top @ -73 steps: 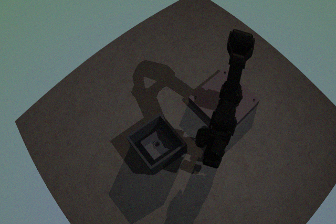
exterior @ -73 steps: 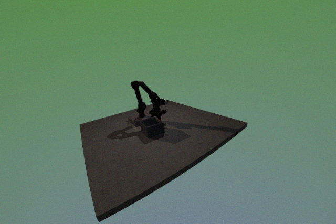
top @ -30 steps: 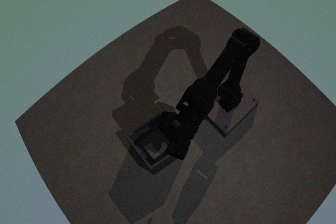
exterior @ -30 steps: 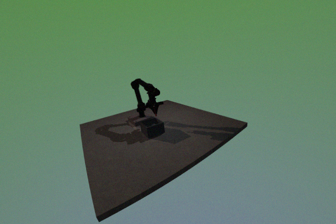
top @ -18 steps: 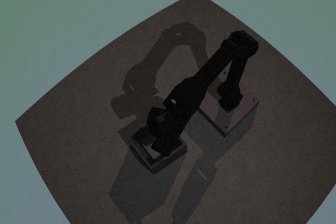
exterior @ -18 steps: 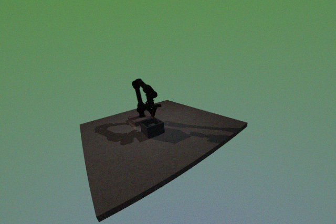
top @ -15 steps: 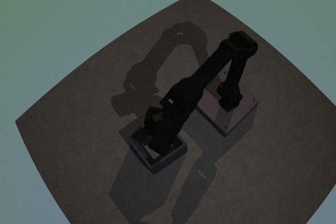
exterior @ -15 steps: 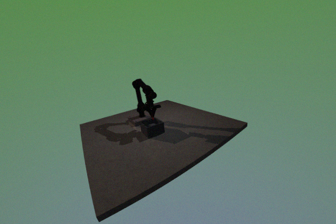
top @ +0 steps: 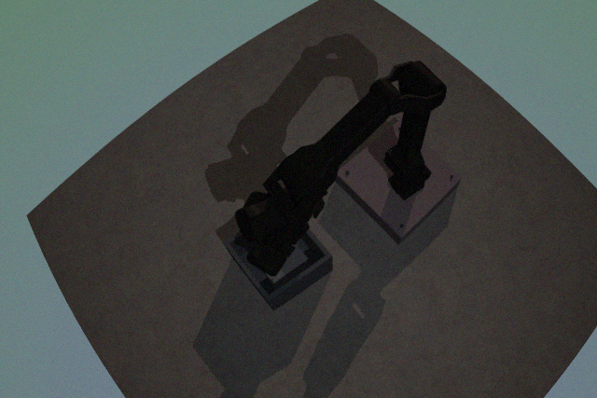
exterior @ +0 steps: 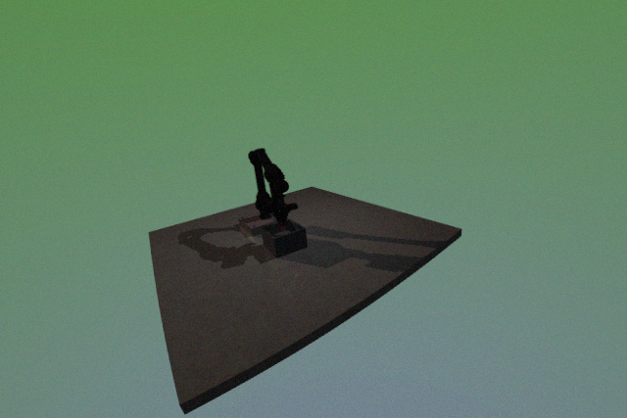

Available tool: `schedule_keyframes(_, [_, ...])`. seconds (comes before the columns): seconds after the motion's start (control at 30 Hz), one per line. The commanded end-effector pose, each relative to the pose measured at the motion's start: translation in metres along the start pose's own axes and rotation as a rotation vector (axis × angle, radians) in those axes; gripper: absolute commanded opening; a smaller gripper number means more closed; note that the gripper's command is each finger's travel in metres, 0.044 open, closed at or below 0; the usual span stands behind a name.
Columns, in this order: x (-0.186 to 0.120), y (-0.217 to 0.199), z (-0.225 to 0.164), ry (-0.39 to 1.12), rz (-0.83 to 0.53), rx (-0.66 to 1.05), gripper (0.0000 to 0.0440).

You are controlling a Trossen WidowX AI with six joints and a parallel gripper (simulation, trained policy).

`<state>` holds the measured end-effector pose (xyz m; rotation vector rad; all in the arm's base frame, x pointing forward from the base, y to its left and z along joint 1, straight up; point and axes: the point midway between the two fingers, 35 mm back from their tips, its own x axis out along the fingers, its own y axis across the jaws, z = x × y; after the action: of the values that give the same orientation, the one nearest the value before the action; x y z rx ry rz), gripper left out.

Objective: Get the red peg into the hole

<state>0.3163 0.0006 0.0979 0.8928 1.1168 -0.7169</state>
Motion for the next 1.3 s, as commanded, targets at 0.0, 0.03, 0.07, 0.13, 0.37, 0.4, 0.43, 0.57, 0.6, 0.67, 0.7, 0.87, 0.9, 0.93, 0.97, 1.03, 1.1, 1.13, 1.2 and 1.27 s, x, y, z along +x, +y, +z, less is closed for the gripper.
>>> schedule_keyframes(0.0, [0.011,0.002,0.003,0.016,-0.014,-0.004,0.0017])
schedule_keyframes(0.03, [0.014,0.001,0.003,0.019,-0.021,-0.006,0.0017])
schedule_keyframes(0.07, [0.017,0.000,0.003,0.023,-0.028,-0.008,0.0019])
schedule_keyframes(0.13, [0.024,-0.001,0.004,0.028,-0.041,-0.014,0.0039])
schedule_keyframes(0.37, [0.037,-0.004,0.008,0.042,-0.092,-0.050,0.0163])
schedule_keyframes(0.4, [0.038,-0.004,0.009,0.044,-0.098,-0.051,0.0163])
schedule_keyframes(0.43, [0.038,-0.003,0.010,0.043,-0.101,-0.053,0.0164])
schedule_keyframes(0.57, [0.039,0.006,0.018,0.038,-0.093,-0.061,0.0184])
schedule_keyframes(0.6, [0.039,0.008,0.020,0.037,-0.092,-0.065,0.0195])
schedule_keyframes(0.67, [0.041,0.012,0.024,0.036,-0.089,-0.071,0.0229])
schedule_keyframes(0.7, [0.041,0.014,0.026,0.036,-0.087,-0.073,0.0251])
schedule_keyframes(0.87, [0.043,0.022,0.038,0.027,-0.082,-0.081,0.0372])
schedule_keyframes(0.9, [0.043,0.024,0.041,0.024,-0.081,-0.082,0.0397])
schedule_keyframes(0.93, [0.043,0.025,0.043,0.021,-0.080,-0.083,0.0421])
schedule_keyframes(0.97, [0.043,0.027,0.046,0.018,-0.079,-0.084,0.0440])
schedule_keyframes(1.03, [0.042,0.031,0.053,0.002,-0.064,-0.081,0.0440])
schedule_keyframes(1.1, [0.040,0.035,0.060,-0.012,-0.054,-0.077,0.0440])
schedule_keyframes(1.13, [0.040,0.036,0.063,-0.019,-0.049,-0.075,0.0440])
schedule_keyframes(1.2, [0.038,0.039,0.069,-0.034,-0.041,-0.071,0.0440])
schedule_keyframes(1.27, [0.036,0.041,0.075,-0.048,-0.033,-0.067,0.0440])
